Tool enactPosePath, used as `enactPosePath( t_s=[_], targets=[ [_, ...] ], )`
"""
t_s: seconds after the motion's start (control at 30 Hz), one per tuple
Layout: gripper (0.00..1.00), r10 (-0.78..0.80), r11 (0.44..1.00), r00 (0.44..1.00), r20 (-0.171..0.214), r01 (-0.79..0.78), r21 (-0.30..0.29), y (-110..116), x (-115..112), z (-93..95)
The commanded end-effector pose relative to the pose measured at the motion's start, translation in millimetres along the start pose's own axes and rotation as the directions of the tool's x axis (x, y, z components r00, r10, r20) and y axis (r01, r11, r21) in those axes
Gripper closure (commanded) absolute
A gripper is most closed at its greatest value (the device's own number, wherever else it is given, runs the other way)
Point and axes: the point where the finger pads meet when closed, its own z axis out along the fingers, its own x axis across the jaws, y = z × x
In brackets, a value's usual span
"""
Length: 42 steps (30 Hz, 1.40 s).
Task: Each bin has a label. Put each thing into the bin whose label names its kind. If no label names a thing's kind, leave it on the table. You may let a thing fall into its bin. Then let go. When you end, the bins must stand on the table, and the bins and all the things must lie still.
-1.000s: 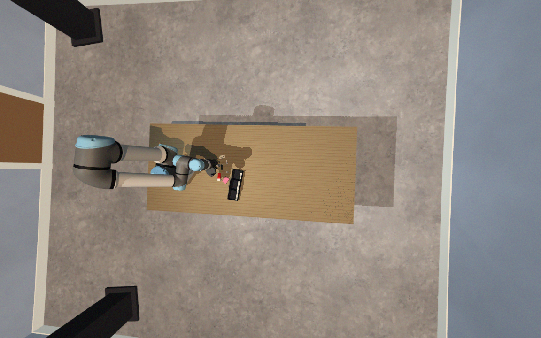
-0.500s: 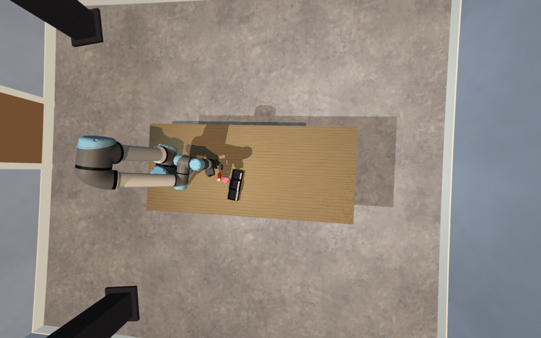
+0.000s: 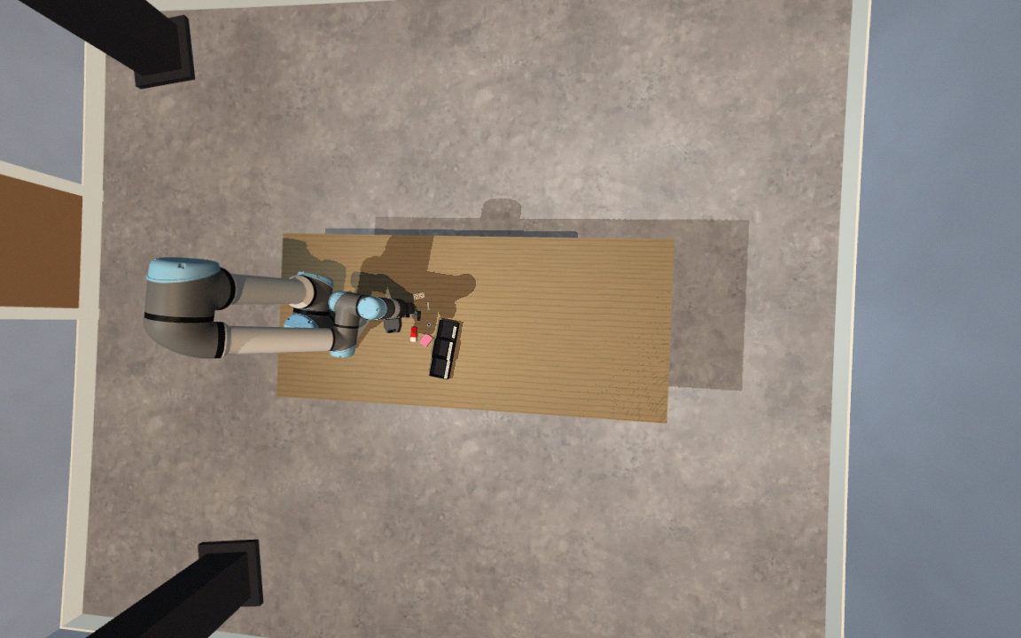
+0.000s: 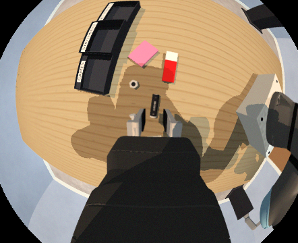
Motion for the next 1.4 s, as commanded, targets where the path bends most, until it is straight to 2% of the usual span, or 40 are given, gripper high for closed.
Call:
enactPosePath(
  t_s=[0.0,1.17,1.37],
  targets=[
    [0.40,0.110,0.993,0.994,0.005,-0.110,0.028,-0.8,-1.7,-0.7],
    [0.40,0.112,0.993,0.994,0.004,-0.112,0.028,0.0,-1.1,-0.2],
    [0.40,0.113,0.993,0.994,-0.001,-0.113,0.027,-0.8,1.2,25.2]
  ],
)
